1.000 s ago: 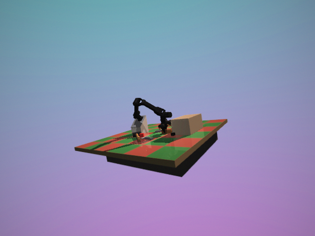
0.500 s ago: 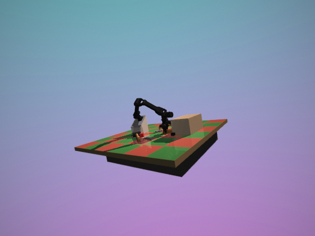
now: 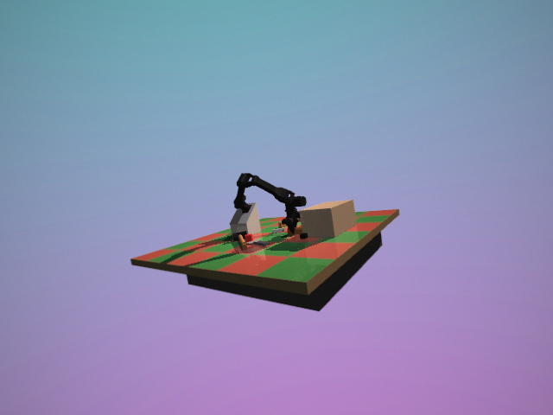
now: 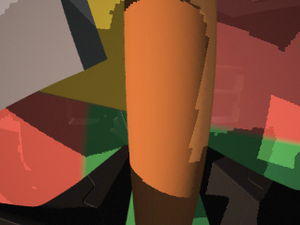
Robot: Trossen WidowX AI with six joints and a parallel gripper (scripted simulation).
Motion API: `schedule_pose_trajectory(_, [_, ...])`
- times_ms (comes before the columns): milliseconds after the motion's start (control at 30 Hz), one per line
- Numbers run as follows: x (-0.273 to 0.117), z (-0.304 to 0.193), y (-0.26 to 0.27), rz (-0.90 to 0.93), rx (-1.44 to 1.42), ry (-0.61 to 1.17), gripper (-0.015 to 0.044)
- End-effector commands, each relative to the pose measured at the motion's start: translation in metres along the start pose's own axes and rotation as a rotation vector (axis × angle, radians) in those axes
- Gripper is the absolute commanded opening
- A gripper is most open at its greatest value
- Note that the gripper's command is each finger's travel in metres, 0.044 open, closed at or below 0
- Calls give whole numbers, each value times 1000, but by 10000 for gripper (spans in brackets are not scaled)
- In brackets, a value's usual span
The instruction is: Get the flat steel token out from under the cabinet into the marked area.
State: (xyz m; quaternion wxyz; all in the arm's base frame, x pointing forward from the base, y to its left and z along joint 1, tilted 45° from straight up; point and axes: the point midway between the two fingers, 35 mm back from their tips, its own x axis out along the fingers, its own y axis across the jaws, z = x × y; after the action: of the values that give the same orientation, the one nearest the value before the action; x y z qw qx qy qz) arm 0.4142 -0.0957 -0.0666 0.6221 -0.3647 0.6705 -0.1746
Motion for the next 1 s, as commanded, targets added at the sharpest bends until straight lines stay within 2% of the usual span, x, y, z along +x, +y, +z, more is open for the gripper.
schedule_pose_trajectory(0, [0, 8, -2, -1, 14, -11, 0])
schedule_pose_trajectory(967, [1, 13, 15, 0, 15, -11, 0])
